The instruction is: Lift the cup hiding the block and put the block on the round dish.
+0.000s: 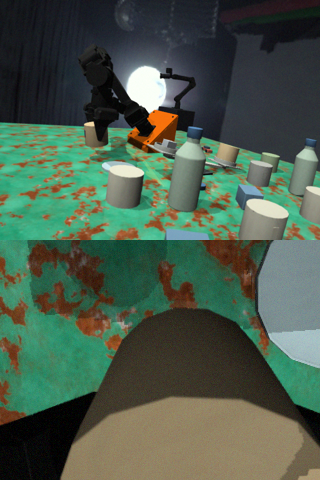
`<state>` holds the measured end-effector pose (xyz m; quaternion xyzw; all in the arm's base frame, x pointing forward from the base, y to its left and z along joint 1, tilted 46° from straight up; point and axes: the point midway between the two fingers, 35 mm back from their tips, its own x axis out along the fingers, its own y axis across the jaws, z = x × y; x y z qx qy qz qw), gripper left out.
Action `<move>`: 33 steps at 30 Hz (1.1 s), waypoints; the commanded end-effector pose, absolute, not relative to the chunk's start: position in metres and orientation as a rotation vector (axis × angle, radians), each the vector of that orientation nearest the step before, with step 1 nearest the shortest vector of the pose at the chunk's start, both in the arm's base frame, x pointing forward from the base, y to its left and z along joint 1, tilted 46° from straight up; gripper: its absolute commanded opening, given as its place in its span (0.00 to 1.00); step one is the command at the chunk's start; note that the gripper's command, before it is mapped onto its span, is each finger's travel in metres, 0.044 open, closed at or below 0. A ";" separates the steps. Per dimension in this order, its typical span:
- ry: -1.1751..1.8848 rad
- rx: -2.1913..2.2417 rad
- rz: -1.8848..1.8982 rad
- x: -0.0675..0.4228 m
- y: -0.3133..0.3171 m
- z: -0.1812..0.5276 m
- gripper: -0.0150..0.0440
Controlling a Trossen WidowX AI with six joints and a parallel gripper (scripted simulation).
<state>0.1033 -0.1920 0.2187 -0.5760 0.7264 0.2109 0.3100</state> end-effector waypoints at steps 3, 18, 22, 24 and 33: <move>1.916 -1.525 0.551 0.100 -0.204 0.208 0.25; 1.919 -1.528 0.548 0.096 -0.221 0.192 0.25; 1.919 -1.529 0.548 0.095 -0.225 0.188 0.25; 1.921 -1.527 0.544 0.095 -0.223 0.190 0.30; 1.921 -1.527 0.544 0.095 -0.223 0.190 0.70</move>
